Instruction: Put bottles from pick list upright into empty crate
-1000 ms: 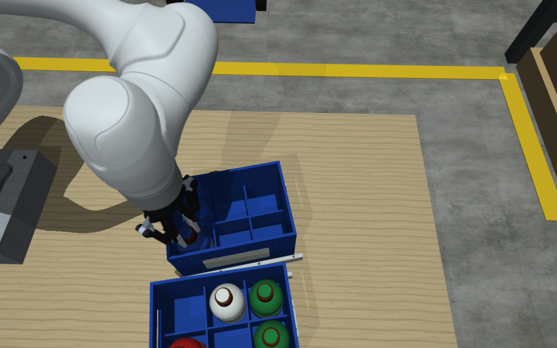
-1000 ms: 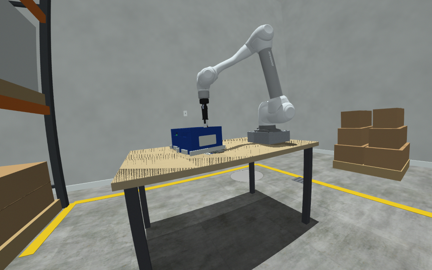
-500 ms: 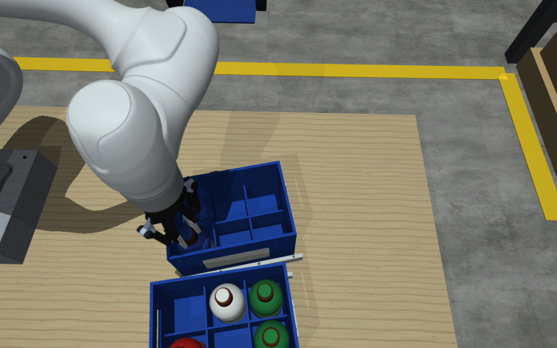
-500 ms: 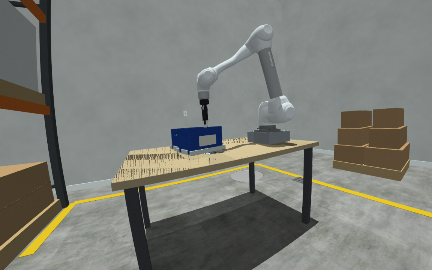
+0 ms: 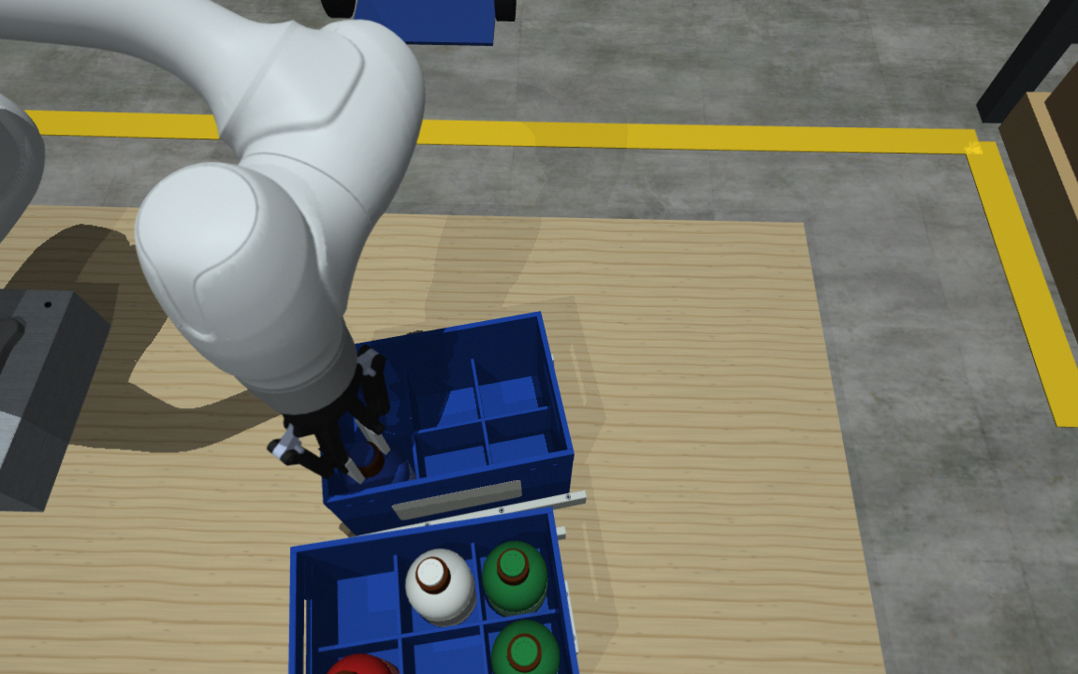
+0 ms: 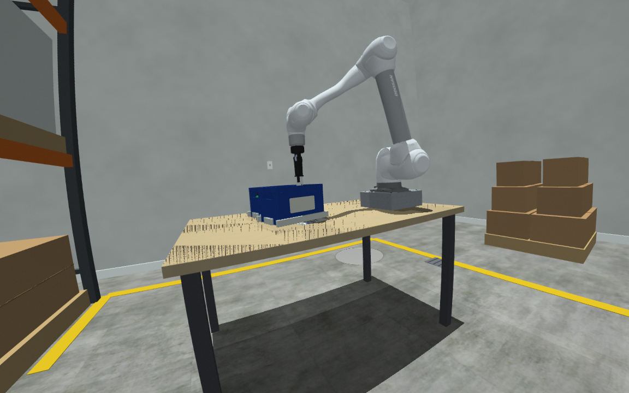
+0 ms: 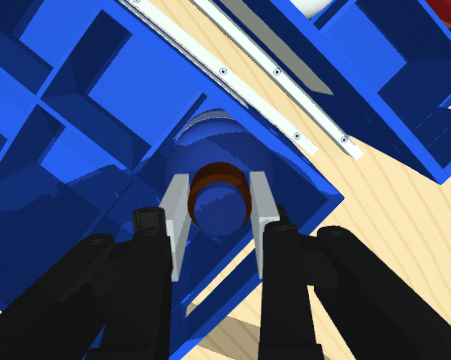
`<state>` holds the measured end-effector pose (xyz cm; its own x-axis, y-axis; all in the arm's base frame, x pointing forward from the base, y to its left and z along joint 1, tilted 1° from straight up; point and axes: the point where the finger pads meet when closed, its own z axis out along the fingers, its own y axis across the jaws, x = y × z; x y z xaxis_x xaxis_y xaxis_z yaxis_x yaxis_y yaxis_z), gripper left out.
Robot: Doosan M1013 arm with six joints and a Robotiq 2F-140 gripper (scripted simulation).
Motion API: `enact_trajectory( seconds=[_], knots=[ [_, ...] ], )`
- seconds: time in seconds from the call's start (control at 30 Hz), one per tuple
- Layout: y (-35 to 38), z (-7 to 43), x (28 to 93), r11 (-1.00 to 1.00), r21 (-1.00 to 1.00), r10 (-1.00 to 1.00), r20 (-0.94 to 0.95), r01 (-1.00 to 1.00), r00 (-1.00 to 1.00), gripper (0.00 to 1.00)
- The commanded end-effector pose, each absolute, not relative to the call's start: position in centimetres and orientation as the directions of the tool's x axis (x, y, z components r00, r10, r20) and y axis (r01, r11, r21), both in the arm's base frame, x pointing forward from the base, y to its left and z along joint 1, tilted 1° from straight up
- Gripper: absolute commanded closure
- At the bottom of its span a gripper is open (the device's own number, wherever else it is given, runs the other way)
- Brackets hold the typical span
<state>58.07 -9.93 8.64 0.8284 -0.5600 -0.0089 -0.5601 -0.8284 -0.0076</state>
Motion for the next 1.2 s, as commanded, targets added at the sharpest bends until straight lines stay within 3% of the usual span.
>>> enact_trajectory(
  seconds=[0.0, 1.17],
  knots=[
    [-9.9, 8.6, 58.1, -0.828, -0.008, -0.560, -0.009, -0.560, 0.828, 1.00],
    [-9.9, 7.1, 58.1, -0.828, -0.008, -0.560, -0.009, -0.560, 0.828, 1.00]
  ],
)
